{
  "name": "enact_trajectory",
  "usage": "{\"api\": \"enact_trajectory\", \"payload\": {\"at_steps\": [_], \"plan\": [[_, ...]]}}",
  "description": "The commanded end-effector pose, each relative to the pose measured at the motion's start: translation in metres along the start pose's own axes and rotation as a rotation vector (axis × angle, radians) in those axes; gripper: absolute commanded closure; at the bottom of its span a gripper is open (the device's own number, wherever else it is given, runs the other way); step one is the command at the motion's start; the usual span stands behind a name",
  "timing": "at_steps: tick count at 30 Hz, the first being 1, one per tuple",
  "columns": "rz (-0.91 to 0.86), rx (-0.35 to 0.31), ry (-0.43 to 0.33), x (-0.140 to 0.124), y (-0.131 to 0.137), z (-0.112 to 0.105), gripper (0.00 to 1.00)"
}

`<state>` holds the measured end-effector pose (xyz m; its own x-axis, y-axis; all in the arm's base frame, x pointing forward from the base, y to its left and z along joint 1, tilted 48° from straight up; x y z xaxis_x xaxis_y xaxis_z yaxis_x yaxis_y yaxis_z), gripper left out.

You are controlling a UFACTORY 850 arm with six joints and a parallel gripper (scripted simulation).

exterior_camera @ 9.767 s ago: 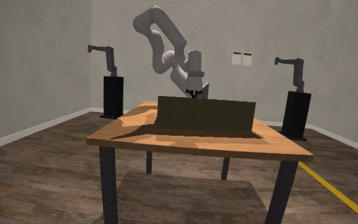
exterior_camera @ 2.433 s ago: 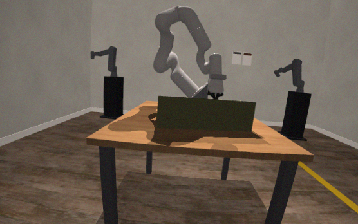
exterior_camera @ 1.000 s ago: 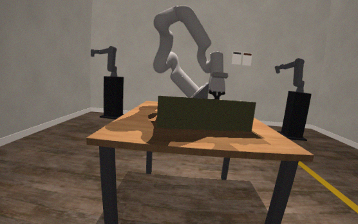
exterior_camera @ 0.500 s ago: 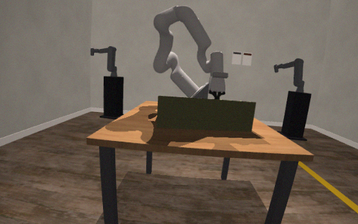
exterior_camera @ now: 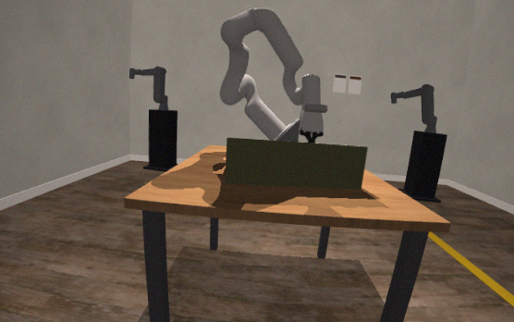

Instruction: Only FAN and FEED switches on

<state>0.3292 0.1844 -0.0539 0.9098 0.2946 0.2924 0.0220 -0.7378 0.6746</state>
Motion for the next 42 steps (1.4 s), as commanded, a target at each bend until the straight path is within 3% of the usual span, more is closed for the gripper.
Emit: {"api": "enact_trajectory", "payload": {"at_steps": [1,15,33,42], "plan": [[0.001,0.001,0.001,-0.005,0.001,0.0,1.0],[0.001,0.001,0.001,-0.009,0.002,-0.008,1.0],[0.001,0.001,0.001,-0.009,0.002,-0.104,1.0],[0.001,0.001,0.001,-0.009,0.002,-0.118,1.0]]}}
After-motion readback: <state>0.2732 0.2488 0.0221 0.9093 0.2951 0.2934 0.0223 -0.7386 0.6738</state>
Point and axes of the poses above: the point where the finger pads meet when closed, its own z axis out along the fingers, its own y axis across the jaws, x = y × z, the point moved 7 cm from there along -z, back along the fingers, and after that the axes turned 15 degrees about z, right-handed, at the moved point
